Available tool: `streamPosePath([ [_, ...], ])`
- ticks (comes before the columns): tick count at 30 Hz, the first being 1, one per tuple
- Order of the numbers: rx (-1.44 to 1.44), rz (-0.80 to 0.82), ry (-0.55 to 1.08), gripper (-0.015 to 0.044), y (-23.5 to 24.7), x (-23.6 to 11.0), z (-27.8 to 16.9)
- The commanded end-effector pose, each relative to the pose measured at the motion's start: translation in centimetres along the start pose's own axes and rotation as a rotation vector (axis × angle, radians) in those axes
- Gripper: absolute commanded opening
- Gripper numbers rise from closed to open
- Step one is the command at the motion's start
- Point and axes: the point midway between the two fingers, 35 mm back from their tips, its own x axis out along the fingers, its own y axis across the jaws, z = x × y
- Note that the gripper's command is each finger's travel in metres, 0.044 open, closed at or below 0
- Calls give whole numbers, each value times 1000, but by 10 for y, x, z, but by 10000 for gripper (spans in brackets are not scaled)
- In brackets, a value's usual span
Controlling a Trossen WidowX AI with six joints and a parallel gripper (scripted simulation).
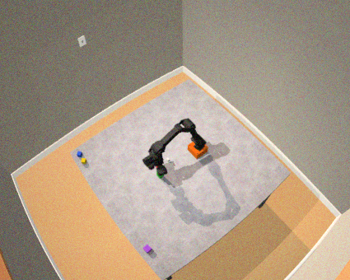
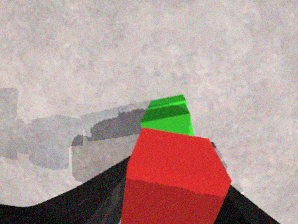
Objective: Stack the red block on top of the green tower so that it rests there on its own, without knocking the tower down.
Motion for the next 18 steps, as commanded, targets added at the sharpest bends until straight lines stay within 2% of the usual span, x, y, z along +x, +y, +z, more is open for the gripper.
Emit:
streamPosePath([
  [1, -7, -2, 4, 0, 0, 9, 0],
  [7, -7, -2, 4, 0, 0, 31, -1],
  [18, -7, -2, 4, 0, 0, 32, -1],
])
